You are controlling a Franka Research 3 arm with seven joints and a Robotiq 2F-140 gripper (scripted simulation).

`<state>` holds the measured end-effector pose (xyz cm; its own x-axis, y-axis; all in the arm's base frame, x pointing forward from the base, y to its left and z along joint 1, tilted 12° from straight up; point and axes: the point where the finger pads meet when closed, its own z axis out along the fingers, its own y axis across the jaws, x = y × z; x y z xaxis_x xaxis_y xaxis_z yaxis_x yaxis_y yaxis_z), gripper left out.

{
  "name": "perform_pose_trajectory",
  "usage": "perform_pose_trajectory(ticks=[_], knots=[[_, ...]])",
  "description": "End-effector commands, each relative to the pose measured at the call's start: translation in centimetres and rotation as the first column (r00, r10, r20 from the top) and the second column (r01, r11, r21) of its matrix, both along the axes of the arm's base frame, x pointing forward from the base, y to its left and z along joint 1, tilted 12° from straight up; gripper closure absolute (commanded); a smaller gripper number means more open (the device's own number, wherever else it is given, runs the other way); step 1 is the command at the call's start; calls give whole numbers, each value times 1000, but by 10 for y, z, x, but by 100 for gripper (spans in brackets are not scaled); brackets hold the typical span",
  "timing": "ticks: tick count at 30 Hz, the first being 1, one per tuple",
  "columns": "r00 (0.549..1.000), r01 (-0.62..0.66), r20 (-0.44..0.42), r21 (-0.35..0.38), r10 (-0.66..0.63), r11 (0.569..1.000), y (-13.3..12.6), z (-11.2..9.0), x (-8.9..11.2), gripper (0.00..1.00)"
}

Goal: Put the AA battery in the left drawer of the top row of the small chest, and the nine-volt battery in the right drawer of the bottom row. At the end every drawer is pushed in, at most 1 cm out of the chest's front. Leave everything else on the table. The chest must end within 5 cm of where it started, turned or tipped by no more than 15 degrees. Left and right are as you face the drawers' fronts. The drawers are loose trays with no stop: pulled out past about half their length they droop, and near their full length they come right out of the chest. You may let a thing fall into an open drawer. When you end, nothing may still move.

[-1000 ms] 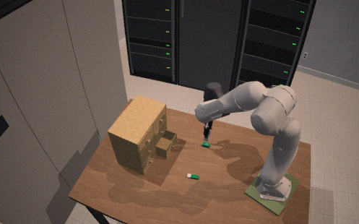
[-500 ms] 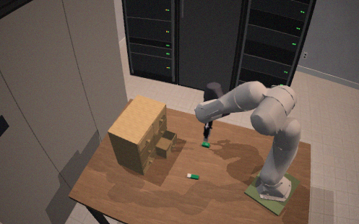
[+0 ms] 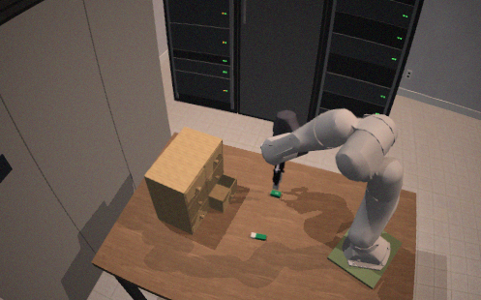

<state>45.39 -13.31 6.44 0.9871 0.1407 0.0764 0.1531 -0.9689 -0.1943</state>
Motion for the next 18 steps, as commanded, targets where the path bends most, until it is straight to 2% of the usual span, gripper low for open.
perform_pose_trajectory(ticks=[1,18], knots=[[1000,-6,3,-3,6,1000,-2,0,1,74],[1000,-6,3,-3,6,1000,4,-26,3,74]])
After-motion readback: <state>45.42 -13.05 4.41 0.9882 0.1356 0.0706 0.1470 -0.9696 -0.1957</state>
